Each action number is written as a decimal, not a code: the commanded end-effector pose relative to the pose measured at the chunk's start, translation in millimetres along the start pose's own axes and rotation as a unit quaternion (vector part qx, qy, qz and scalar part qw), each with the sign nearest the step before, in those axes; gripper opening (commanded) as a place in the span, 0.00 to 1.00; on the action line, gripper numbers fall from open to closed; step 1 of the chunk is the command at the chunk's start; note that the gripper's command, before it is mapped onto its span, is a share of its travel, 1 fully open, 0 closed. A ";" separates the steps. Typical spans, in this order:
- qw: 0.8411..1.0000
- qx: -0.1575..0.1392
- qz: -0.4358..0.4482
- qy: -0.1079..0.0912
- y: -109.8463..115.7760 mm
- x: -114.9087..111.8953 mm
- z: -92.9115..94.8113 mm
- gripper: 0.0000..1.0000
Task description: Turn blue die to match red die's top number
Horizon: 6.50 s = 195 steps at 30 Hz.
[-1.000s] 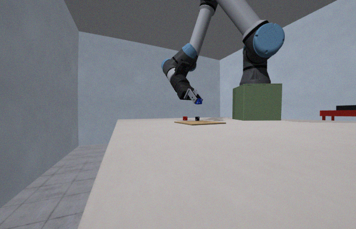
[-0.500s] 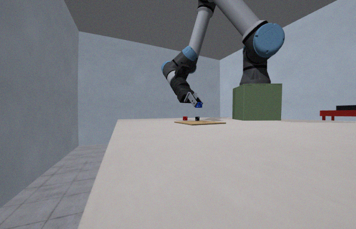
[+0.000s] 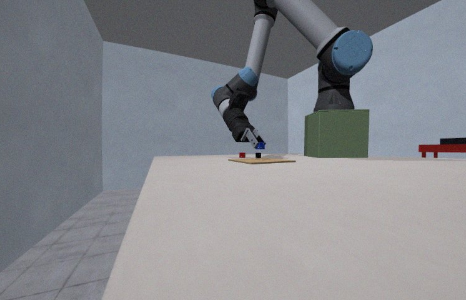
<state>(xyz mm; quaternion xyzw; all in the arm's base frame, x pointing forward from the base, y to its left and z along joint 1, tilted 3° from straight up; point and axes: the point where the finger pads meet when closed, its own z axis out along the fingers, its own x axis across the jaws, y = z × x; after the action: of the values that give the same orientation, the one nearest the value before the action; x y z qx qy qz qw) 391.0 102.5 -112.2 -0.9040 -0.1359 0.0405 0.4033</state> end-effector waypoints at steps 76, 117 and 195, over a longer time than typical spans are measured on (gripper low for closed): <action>1.000 0.000 0.000 0.001 19.5 0.6 19.0 0.40; 1.000 0.000 0.000 0.001 21.6 0.6 21.1 0.40; 1.000 0.000 0.000 0.001 -0.2 0.6 -0.6 1.00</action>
<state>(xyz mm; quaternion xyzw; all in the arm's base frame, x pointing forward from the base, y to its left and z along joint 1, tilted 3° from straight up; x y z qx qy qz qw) 391.3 103.3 -124.3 -0.9040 -0.1358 0.0405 0.4034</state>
